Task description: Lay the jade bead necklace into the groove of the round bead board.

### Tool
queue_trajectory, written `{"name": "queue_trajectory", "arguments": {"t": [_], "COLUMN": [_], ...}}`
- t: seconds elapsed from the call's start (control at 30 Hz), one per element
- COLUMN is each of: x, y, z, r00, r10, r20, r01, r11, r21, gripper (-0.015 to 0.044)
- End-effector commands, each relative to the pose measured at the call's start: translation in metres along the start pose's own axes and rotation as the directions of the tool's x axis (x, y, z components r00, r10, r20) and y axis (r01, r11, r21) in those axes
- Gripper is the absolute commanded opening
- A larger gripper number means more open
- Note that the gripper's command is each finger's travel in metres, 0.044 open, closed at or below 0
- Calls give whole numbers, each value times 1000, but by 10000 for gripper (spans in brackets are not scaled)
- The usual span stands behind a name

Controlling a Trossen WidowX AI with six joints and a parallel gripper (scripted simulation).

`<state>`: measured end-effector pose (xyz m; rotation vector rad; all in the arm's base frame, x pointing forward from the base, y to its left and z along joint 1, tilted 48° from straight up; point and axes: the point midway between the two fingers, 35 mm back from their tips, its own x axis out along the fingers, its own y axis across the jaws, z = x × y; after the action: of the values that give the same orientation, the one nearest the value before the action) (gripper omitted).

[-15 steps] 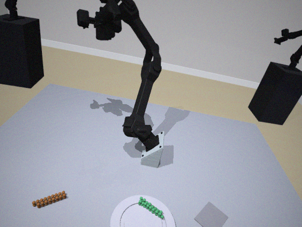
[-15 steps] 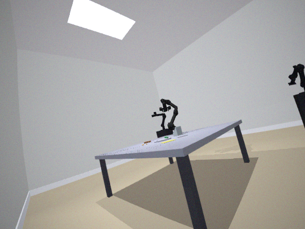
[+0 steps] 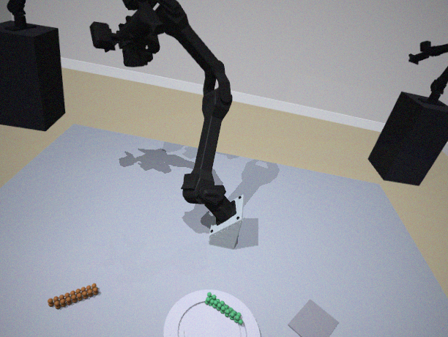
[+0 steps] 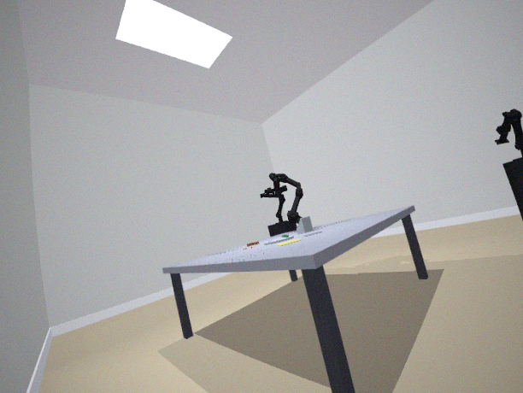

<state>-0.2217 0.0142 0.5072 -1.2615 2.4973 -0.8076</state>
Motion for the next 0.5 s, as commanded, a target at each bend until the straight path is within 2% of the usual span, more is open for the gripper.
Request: {"name": "queue_trajectory", "arguments": {"t": [0.0, 0.47], "x": [3, 14], "y": [-28, -99], "z": [12, 55], "r00": [999, 985], "r10": [-33, -126], "r20": [24, 121], "r01": [34, 138], "r11": [999, 986], "r21": [-41, -98], "gripper": [250, 250]}}
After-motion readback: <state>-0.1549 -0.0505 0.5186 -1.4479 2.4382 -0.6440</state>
